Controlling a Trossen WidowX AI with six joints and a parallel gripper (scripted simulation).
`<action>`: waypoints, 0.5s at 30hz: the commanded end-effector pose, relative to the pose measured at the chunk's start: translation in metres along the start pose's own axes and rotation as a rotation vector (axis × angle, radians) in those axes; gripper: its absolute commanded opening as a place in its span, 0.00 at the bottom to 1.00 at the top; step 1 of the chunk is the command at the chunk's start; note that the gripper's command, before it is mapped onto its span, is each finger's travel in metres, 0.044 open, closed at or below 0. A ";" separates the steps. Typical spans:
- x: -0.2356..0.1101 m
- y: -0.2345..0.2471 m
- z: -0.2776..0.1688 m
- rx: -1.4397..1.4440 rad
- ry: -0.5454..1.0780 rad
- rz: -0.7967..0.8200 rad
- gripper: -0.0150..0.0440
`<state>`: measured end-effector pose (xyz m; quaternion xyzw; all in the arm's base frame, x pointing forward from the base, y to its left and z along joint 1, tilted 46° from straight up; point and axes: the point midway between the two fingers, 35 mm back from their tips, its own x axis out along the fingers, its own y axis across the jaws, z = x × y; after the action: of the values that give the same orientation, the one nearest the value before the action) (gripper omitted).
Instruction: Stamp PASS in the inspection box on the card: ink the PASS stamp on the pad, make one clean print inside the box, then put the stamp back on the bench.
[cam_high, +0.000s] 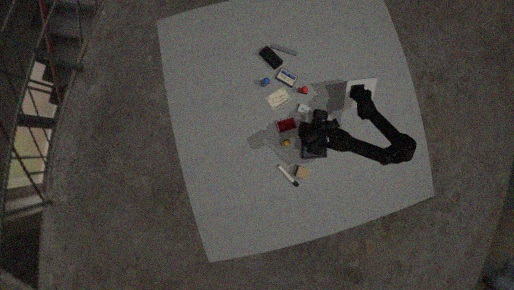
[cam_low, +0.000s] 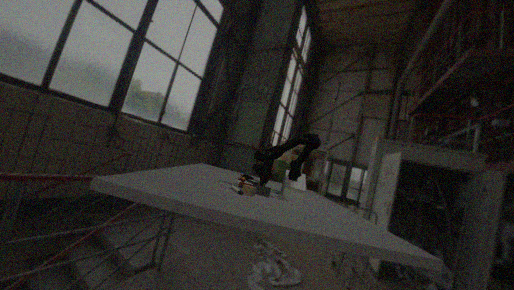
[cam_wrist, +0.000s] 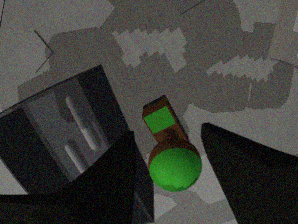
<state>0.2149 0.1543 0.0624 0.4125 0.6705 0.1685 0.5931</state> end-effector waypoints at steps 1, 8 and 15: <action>0.000 0.000 0.000 -0.002 0.001 -0.001 0.69; -0.056 0.000 0.011 -0.001 -0.008 -0.025 0.69; -0.117 0.006 0.003 0.004 -0.001 -0.007 0.69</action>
<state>0.2205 0.0887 0.1155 0.4059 0.6753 0.1569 0.5955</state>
